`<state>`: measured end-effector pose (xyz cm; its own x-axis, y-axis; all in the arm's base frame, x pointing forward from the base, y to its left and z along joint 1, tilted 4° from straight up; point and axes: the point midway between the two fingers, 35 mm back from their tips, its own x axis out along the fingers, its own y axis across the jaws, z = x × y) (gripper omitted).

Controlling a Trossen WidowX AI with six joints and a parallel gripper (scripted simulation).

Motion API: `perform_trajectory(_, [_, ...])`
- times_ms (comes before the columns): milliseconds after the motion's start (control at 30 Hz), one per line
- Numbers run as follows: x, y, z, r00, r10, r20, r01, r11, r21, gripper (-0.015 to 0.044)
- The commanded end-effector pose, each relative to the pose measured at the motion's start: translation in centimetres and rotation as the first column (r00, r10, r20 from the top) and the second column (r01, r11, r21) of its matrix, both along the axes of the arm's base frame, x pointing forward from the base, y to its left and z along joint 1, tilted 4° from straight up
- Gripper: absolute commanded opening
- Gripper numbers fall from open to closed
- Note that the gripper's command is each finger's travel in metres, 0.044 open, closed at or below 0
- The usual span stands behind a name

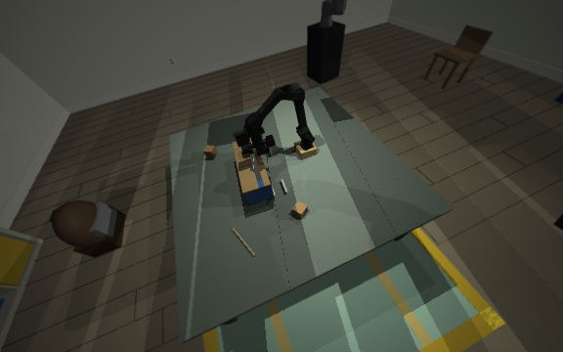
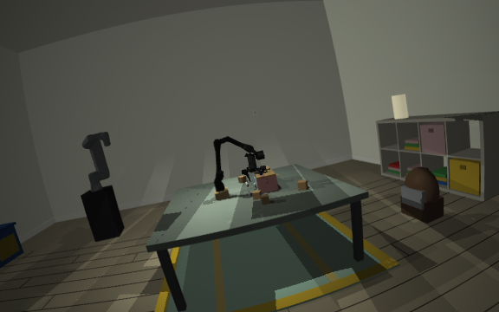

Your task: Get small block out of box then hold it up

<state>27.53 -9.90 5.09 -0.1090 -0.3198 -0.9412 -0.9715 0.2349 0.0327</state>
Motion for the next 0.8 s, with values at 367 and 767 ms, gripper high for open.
perform_trajectory(367, [-0.4,-2.5,0.8,1.0,-0.002,0.007,0.002,1.0,-0.009,0.04])
perform_trajectory(767, [-0.3,-2.2,6.6,1.0,-0.006,0.003,0.006,1.0,-0.003,0.04])
